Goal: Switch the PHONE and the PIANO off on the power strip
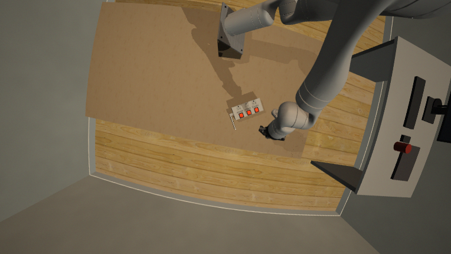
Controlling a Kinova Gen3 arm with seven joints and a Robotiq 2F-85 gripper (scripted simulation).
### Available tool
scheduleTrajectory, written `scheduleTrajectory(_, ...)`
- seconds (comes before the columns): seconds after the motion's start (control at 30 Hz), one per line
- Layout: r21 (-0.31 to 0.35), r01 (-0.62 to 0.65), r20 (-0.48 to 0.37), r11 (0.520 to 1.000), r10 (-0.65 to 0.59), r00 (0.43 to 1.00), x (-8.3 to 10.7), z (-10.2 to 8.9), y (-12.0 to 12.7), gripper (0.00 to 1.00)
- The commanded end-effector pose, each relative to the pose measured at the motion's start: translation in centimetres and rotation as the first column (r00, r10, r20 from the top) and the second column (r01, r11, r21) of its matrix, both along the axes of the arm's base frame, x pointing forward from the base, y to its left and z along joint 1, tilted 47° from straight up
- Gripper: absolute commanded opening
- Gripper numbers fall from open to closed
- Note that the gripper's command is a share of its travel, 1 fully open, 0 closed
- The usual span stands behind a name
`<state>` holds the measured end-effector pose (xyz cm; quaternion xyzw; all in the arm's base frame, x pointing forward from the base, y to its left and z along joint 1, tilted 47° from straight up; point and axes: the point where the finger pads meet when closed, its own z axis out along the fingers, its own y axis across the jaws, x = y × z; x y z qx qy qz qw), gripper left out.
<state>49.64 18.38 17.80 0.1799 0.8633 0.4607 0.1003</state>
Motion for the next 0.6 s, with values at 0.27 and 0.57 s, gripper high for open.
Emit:
scheduleTrajectory(0.27, -0.024, -0.016, -0.009, 1.000, 0.016, 1.000, -0.3, -1.7, -0.7, 0.00)
scheduleTrajectory(0.57, -0.046, -0.031, -0.017, 0.998, 0.030, 0.999, -0.6, -3.2, -1.4, 0.00)
